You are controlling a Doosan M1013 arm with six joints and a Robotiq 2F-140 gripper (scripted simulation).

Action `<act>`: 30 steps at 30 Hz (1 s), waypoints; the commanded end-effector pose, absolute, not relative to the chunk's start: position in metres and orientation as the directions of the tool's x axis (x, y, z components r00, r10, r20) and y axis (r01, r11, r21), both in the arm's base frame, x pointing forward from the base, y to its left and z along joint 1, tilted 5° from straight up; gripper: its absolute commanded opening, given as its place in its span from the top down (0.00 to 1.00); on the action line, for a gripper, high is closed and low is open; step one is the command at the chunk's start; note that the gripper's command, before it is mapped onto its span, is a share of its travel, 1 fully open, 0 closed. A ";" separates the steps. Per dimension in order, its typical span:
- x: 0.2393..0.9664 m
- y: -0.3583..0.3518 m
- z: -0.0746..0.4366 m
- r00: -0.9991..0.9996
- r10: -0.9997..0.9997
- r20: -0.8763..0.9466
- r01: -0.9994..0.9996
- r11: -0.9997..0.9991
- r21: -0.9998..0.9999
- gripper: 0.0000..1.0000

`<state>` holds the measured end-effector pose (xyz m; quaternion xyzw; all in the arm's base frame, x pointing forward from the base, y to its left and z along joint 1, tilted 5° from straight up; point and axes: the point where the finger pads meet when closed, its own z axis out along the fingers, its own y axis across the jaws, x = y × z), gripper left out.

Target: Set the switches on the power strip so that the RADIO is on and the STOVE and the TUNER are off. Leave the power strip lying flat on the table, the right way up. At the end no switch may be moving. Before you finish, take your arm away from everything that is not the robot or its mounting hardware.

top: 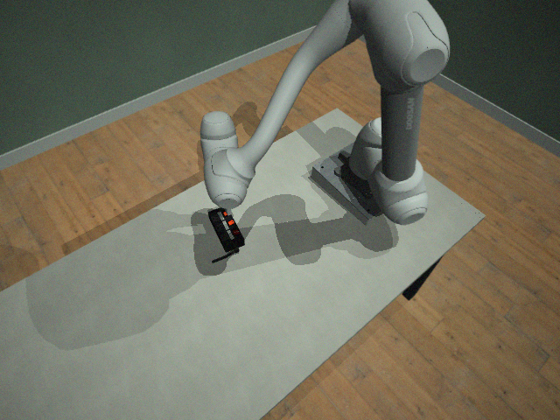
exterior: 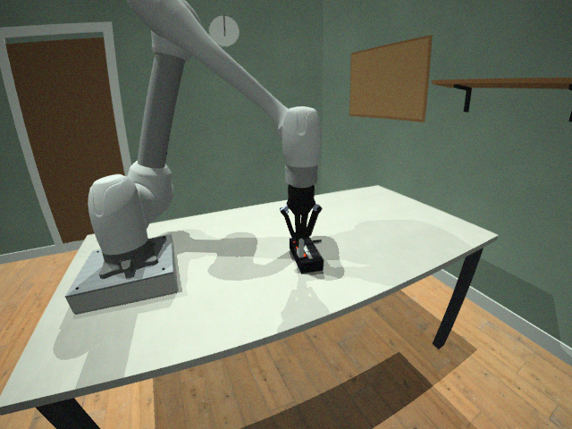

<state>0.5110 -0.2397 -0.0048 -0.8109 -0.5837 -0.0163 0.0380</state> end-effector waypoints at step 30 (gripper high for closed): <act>0.511 -0.240 0.001 0.318 0.945 0.071 0.948 -0.316 -0.042 1.00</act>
